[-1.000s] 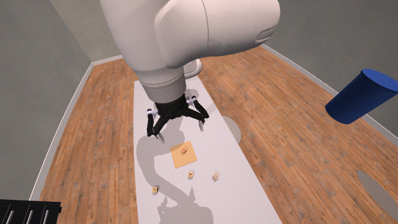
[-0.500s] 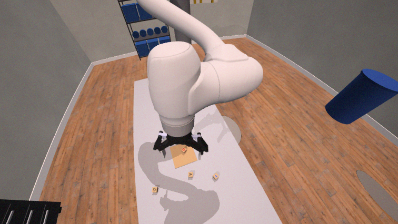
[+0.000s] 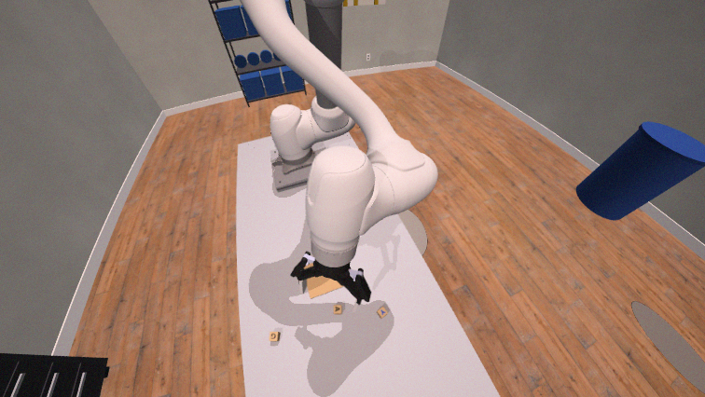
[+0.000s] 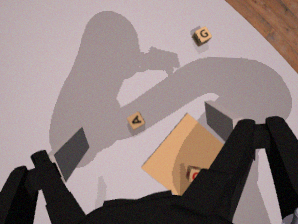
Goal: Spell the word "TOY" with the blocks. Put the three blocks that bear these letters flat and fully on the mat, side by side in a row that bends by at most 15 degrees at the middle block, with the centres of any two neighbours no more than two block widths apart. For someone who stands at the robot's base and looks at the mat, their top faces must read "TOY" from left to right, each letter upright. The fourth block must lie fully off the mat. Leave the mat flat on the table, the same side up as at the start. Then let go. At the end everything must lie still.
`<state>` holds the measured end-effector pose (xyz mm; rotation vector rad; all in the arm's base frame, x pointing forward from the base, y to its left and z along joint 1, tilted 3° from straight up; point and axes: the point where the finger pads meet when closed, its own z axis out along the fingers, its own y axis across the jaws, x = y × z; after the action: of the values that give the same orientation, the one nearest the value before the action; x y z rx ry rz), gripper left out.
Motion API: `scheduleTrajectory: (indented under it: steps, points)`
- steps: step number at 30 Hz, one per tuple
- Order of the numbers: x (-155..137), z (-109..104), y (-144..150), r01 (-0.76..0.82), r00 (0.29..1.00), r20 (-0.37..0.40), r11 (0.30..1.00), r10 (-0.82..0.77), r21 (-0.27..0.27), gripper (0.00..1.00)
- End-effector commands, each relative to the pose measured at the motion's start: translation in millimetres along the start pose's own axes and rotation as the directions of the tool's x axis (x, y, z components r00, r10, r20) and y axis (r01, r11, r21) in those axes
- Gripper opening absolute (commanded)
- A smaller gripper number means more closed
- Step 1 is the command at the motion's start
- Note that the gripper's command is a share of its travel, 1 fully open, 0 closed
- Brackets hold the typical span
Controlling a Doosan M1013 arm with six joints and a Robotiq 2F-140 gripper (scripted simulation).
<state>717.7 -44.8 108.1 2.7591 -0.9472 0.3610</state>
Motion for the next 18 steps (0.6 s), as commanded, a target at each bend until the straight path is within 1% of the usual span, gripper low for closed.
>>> scheduleTrajectory:
  steps: [1, 2, 5, 8, 11, 18]
  points:
    - [-5, 24, -6, -0.056, 0.998, -0.037, 0.998, 0.056, -0.007, 1.00]
    - [-5, 24, -6, -0.056, 0.998, -0.037, 0.998, 0.056, -0.007, 1.00]
    - [-12, 46, -14, -0.117, 0.991, -0.062, 0.993, 0.118, 0.010, 1.00]
    - [-17, 58, -19, -0.149, 0.986, -0.072, 0.989, 0.151, 0.023, 1.00]
    - [-18, 63, -20, -0.160, 0.984, -0.075, 0.987, 0.162, 0.028, 1.00]
    - [-19, 63, -20, -0.161, 0.984, -0.075, 0.987, 0.163, 0.028, 1.00]
